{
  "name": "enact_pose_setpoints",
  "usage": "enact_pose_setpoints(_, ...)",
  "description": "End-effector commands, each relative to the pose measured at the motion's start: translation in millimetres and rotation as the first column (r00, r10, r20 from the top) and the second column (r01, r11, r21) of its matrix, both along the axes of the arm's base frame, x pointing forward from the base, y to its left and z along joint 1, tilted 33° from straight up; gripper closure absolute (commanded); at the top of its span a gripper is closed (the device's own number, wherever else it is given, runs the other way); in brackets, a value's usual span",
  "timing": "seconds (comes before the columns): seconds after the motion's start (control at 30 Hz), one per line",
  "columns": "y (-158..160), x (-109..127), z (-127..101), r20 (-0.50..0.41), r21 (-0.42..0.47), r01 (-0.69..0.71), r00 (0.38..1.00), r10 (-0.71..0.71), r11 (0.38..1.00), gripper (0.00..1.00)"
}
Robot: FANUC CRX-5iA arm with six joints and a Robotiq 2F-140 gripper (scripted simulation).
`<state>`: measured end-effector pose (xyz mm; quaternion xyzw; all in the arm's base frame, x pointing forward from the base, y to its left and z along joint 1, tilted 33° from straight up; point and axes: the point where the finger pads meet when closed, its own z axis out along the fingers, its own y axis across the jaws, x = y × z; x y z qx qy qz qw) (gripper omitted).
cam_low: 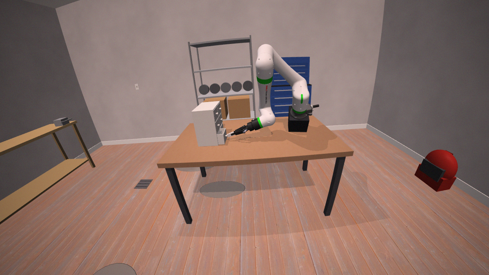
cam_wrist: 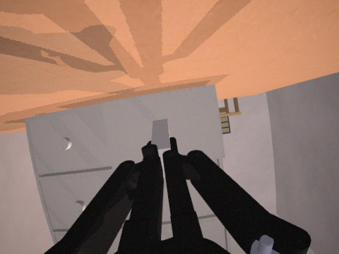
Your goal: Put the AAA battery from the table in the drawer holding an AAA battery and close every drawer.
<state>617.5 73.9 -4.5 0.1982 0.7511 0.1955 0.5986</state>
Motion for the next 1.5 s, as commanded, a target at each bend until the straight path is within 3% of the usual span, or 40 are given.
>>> enact_pose_setpoints(0.0,-1,8,1,0.0,0.0,0.0,1.0,0.0,1.0,1.0)
enact_pose_setpoints(0.77,-6,40,4,0.0,0.0,0.0,1.0,0.0,1.0,1.0)
enact_pose_setpoints(1.47,-7,51,5,0.0,0.0,0.0,1.0,0.0,1.0,1.0)
